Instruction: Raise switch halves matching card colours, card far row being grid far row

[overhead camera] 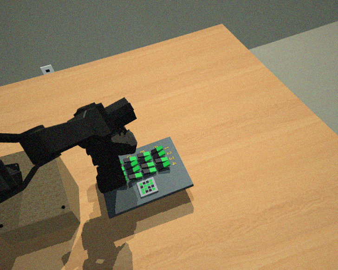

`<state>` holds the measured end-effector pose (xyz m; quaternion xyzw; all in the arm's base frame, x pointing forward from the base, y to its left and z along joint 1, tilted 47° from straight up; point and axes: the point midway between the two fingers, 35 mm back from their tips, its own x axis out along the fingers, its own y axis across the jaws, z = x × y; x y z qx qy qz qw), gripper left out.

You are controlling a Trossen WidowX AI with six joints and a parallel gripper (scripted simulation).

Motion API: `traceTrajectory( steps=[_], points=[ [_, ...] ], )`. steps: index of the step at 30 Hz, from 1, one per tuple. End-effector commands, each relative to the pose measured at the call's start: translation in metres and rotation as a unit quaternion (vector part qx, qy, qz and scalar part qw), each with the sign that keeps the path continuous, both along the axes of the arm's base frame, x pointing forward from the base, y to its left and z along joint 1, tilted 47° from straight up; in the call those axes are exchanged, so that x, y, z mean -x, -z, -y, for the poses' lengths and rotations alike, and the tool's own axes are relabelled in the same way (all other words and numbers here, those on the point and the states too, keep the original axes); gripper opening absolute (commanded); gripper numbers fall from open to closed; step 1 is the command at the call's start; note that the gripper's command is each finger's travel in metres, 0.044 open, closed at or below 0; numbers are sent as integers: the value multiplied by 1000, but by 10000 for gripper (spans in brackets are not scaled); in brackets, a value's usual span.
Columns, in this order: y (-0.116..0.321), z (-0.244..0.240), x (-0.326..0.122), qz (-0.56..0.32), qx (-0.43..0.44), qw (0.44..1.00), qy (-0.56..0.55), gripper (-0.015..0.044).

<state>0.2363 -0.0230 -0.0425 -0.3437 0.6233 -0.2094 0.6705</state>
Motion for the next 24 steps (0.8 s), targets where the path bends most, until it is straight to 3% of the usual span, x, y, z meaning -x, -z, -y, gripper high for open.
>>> traceTrajectory(
  steps=[1, 10, 19, 24],
  points=[
    [0, 1, -1, 1, 2, 1000, -1, 0],
    [0, -1, 0, 0, 0, 1000, 0, 0],
    [-44, -46, 5, -8, 2, 1000, 8, 0],
    [-43, -58, -28, -12, 4, 1000, 4, 0]
  ],
)
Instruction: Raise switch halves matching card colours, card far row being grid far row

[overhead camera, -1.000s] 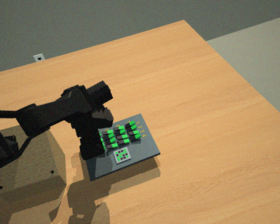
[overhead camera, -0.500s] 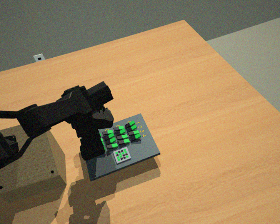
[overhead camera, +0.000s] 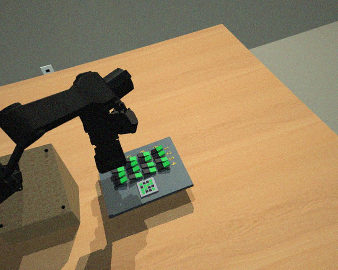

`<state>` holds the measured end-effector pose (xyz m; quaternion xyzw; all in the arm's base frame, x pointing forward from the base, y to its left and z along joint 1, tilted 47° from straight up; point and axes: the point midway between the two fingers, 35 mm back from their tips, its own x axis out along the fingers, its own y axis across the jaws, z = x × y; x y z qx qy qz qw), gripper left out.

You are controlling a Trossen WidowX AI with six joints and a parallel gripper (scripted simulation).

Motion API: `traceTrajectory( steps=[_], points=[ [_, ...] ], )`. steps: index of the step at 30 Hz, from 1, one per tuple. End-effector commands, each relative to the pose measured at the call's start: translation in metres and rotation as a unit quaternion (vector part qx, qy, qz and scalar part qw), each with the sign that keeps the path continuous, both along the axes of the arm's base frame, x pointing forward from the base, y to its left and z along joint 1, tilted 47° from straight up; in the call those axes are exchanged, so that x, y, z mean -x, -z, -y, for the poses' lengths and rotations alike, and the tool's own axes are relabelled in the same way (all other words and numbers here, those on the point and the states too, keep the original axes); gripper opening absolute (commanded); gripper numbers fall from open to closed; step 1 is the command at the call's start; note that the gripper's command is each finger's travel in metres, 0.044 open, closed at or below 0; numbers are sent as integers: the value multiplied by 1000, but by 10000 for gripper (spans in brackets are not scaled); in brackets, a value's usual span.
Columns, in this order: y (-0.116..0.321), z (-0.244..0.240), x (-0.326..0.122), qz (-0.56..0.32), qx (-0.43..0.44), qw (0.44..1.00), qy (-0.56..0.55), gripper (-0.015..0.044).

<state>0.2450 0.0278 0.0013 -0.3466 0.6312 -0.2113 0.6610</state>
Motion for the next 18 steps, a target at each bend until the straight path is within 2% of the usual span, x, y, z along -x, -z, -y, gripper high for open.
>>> traceTrajectory(
  steps=[1, 5, 18],
  points=[
    [2, -11, -29, 0, -1, 1000, 1, 0],
    [4, -19, -52, 5, -3, 1000, 4, 0],
    [4, -19, -52, 5, -3, 1000, 4, 0]
  ],
)
